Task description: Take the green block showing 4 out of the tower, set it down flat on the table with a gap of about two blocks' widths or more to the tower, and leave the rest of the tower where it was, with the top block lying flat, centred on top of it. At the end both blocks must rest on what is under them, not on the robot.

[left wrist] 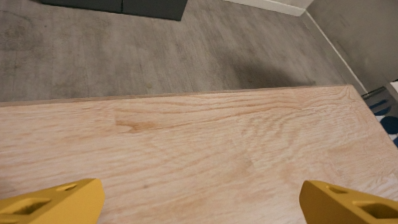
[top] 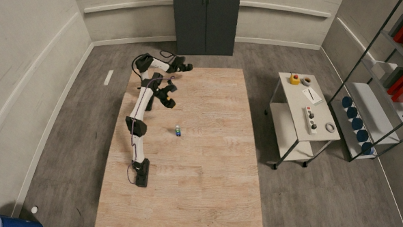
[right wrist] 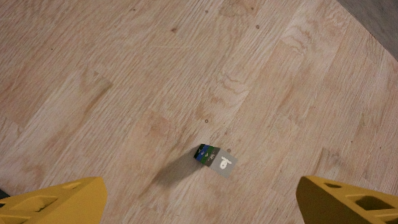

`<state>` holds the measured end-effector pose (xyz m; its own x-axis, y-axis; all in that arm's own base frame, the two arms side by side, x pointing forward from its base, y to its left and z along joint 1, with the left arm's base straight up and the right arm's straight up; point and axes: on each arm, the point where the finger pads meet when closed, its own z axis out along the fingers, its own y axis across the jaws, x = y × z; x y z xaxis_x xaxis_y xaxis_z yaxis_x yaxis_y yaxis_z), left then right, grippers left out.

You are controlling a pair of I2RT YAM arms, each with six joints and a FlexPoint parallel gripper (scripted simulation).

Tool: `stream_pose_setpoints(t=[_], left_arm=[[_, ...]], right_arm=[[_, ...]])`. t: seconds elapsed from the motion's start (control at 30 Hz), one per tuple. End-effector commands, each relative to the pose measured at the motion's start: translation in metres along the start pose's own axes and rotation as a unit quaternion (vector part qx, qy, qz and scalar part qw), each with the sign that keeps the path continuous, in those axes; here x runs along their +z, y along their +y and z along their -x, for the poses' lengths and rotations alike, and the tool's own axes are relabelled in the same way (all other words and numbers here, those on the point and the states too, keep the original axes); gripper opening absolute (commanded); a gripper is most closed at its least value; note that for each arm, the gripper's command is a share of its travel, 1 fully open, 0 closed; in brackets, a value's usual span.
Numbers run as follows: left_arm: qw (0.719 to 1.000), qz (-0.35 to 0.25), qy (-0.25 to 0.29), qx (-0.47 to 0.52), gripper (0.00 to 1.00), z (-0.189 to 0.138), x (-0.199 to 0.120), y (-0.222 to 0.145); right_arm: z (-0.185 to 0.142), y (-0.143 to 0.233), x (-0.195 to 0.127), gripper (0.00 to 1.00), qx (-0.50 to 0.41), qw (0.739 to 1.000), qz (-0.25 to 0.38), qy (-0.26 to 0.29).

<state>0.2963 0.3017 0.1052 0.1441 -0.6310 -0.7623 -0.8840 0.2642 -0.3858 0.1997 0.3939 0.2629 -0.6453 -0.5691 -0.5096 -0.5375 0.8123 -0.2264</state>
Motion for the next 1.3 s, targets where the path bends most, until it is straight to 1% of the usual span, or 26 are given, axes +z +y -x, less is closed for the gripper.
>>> stream_pose_setpoints(t=[0.0, 0.03, 0.07, 0.17, 0.2, 0.23, 0.27, 0.3, 0.33, 0.43, 0.47, 0.5, 0.6, 0.67, 0.73, 0.8, 0.83, 0.87, 0.9, 0.93, 0.97, 1.03, 1.1, 1.17, 1.2, 1.27], left_arm=[[1.000, -0.004, -0.006, -0.002, 1.00, 0.004, -0.001, -0.003], [1.000, -0.004, -0.006, -0.002, 1.00, 0.004, -0.001, -0.003], [1.000, -0.004, -0.006, -0.002, 1.00, 0.004, -0.001, -0.003], [1.000, -0.004, -0.006, -0.002, 1.00, 0.004, -0.001, -0.003], [1.000, -0.004, -0.006, -0.002, 1.00, 0.004, -0.001, -0.003], [1.000, -0.004, -0.006, -0.002, 1.00, 0.004, -0.001, -0.003], [1.000, -0.004, -0.006, -0.002, 1.00, 0.004, -0.001, -0.003], [1.000, -0.004, -0.006, -0.002, 1.00, 0.004, -0.001, -0.003], [1.000, -0.004, -0.006, -0.002, 1.00, 0.004, -0.001, -0.003], [1.000, -0.004, -0.006, -0.002, 1.00, 0.004, -0.001, -0.003], [1.000, -0.004, -0.006, -0.002, 1.00, 0.004, -0.001, -0.003], [1.000, -0.004, -0.006, -0.002, 1.00, 0.004, -0.001, -0.003], [1.000, -0.004, -0.006, -0.002, 1.00, 0.004, -0.001, -0.003], [1.000, -0.004, -0.006, -0.002, 1.00, 0.004, -0.001, -0.003], [1.000, -0.004, -0.006, -0.002, 1.00, 0.004, -0.001, -0.003], [1.000, -0.004, -0.006, -0.002, 1.00, 0.004, -0.001, -0.003], [1.000, -0.004, -0.006, -0.002, 1.00, 0.004, -0.001, -0.003], [1.000, -0.004, -0.006, -0.002, 1.00, 0.004, -0.001, -0.003], [1.000, -0.004, -0.006, -0.002, 1.00, 0.004, -0.001, -0.003], [1.000, -0.004, -0.006, -0.002, 1.00, 0.004, -0.001, -0.003], [1.000, -0.004, -0.006, -0.002, 1.00, 0.004, -0.001, -0.003], [1.000, -0.004, -0.006, -0.002, 1.00, 0.004, -0.001, -0.003], [1.000, -0.004, -0.006, -0.002, 1.00, 0.004, -0.001, -0.003], [1.000, -0.004, -0.006, -0.002, 1.00, 0.004, -0.001, -0.003], [1.000, -0.004, -0.006, -0.002, 1.00, 0.004, -0.001, -0.003], [1.000, -0.004, -0.006, -0.002, 1.00, 0.004, -0.001, -0.003]], right_arm=[[0.001, -0.001, -0.003, 1.00, 0.002, 1.000, 0.002, -0.004], [0.001, -0.001, -0.003, 1.00, 0.002, 1.000, 0.002, -0.004], [-0.011, 0.001, 0.032, 1.00, 0.010, 0.999, -0.012, 0.041], [-0.022, 0.004, 0.052, 1.00, 0.072, 0.994, 0.018, 0.084], [-0.029, 0.004, 0.063, 1.00, 0.099, 0.989, 0.027, 0.106], [-0.032, -0.001, 0.064, 1.00, 0.135, 0.982, 0.043, 0.122], [-0.014, 0.004, 0.021, 1.00, 0.111, 0.990, 0.068, 0.059], [-0.022, -0.009, 0.042, 1.00, 0.111, 0.989, 0.038, 0.084], [-0.024, -0.010, 0.047, 1.00, 0.120, 0.988, 0.039, 0.093], [-0.045, -0.015, 0.082, 1.00, 0.202, 0.964, 0.054, 0.162], [-0.027, -0.005, 0.049, 1.00, 0.170, 0.976, 0.078, 0.107], [-0.037, -0.018, 0.070, 1.00, 0.170, 0.975, 0.046, 0.132], [-0.039, -0.019, 0.073, 1.00, 0.178, 0.973, 0.047, 0.139], [-0.054, -0.025, 0.093, 1.00, 0.223, 0.956, 0.048, 0.183], [-0.074, -0.025, 0.116, 1.00, 0.282, 0.928, 0.056, 0.237], [-0.074, -0.021, 0.111, 1.00, 0.326, 0.908, 0.090, 0.248], [-0.062, -0.017, 0.096, 1.00, 0.289, 0.929, 0.094, 0.209], [-0.079, -0.036, 0.117, 1.00, 0.291, 0.925, 0.052, 0.239], [-0.081, -0.037, 0.119, 1.00, 0.298, 0.921, 0.052, 0.246], [-0.090, -0.041, 0.129, 1.00, 0.322, 0.907, 0.048, 0.267], [-0.089, -0.038, 0.127, 1.00, 0.337, 0.900, 0.062, 0.269], [-0.085, -0.031, 0.121, 1.00, 0.329, 0.906, 0.074, 0.257], [-0.091, -0.045, 0.129, 1.00, 0.316, 0.911, 0.045, 0.262], [-0.091, -0.045, 0.129, 1.00, 0.316, 0.911, 0.045, 0.262], [-0.106, -0.041, 0.147, 1.00, 0.310, 0.904, 0.025, 0.292], [-0.106, -0.040, 0.148, 1.00, 0.310, 0.905, 0.025, 0.292]])
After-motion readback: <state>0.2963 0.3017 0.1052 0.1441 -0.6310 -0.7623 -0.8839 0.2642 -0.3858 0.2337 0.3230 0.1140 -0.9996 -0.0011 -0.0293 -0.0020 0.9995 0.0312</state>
